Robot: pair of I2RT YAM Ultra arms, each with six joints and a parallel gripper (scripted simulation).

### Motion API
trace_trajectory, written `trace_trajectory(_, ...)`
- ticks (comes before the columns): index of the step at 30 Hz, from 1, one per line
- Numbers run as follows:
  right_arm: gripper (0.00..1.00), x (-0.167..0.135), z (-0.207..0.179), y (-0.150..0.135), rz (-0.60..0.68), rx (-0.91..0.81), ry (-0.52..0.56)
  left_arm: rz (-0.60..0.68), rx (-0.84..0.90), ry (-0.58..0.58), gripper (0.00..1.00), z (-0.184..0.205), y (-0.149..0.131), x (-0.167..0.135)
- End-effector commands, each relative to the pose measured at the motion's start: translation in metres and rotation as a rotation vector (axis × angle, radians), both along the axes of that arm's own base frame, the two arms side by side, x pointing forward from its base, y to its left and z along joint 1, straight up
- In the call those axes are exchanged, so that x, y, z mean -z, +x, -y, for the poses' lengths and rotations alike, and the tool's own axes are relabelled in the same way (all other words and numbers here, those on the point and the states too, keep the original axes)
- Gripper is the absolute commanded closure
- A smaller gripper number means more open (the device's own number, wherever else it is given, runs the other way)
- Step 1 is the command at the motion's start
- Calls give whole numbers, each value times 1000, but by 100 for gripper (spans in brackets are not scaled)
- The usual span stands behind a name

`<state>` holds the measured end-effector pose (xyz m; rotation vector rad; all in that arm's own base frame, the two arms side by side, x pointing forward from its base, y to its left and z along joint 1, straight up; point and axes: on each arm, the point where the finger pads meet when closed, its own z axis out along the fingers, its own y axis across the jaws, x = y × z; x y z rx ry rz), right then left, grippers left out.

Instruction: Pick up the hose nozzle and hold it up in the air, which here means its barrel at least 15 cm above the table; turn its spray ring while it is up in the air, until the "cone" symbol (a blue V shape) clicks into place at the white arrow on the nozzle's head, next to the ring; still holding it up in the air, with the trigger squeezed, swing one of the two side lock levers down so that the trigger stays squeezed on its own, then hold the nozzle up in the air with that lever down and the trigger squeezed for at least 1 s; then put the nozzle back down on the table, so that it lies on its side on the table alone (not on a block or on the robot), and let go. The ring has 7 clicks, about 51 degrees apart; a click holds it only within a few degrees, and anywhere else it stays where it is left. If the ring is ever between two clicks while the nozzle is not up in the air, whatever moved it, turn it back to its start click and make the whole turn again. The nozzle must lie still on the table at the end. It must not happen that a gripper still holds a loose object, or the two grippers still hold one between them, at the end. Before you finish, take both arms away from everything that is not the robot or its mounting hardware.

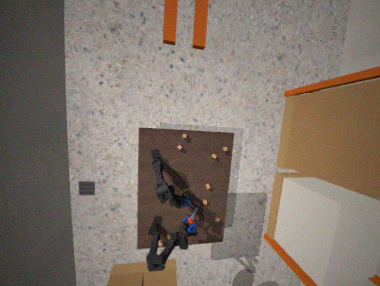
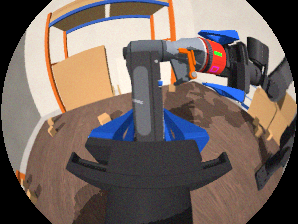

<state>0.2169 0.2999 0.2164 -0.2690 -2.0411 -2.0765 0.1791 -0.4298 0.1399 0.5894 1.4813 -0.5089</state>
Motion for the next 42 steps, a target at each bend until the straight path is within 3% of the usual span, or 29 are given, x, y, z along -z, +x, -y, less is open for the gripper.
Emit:
trace_trajectory(1, 8, -32, -6, 1, 104, -8, 54, 15, -2, -159, 64, 5, 2, -45)
trace_trajectory(2, 100, -32, -5, 1, 103, -7, 53, 15, -2, -159, 64, 5, 2, -45)
trace_trajectory(16, 100, -31, -3, 3, 103, -3, 52, 15, 4, -159, 64, 5, 1, -46)
trace_trajectory(17, 13, -31, -3, 3, 103, -3, 52, 15, 4, -159, 64, 5, 1, -46)
trace_trajectory(33, 13, -32, -4, 3, 104, -3, 52, 15, 1, -161, 64, 5, 1, -46)
trace_trajectory(36, 13, -5, 14, -3, 36, 3, 13, 15, 1, -161, 64, 5, 1, -46)
trace_trajectory(42, 13, -11, 26, 1, 47, 4, 20, 15, 1, -161, 64, 5, 1, -46)
